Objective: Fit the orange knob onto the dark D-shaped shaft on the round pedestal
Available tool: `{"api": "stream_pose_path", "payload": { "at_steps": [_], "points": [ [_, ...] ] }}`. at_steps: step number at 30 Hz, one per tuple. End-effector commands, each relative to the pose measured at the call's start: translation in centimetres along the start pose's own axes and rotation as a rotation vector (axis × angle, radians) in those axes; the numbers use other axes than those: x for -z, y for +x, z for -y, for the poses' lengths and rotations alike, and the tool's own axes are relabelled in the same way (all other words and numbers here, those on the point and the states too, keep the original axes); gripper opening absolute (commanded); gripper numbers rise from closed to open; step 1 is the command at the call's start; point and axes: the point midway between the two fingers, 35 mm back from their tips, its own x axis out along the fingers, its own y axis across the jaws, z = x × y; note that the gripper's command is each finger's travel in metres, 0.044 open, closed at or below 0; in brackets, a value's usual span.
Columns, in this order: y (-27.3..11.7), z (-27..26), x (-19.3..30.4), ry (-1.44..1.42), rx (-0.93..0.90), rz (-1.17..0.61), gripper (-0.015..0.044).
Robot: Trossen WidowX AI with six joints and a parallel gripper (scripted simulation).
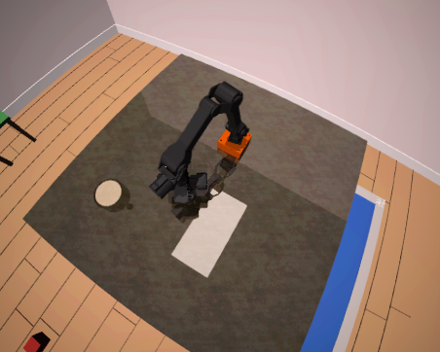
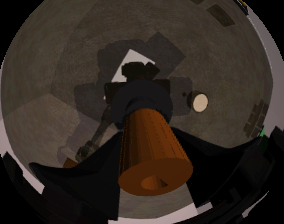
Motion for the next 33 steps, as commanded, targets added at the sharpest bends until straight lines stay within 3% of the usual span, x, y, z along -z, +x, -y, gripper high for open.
{"api": "stream_pose_path", "payload": {
  "at_steps": [1, 20, 27, 33],
  "points": [
    [0.12, 0.08, -0.03, -0.007, 0.004, 0.001, 0.0],
    [-0.3, 0.04, -0.06, -0.007, 0.004, 0.001, 0.0],
    [-0.22, 0.14, -0.14, -0.206, 0.004, 0.001, 0.0],
    [0.04, 0.13, -0.07, -0.216, 0.004, 0.001, 0.0]
  ]
}}
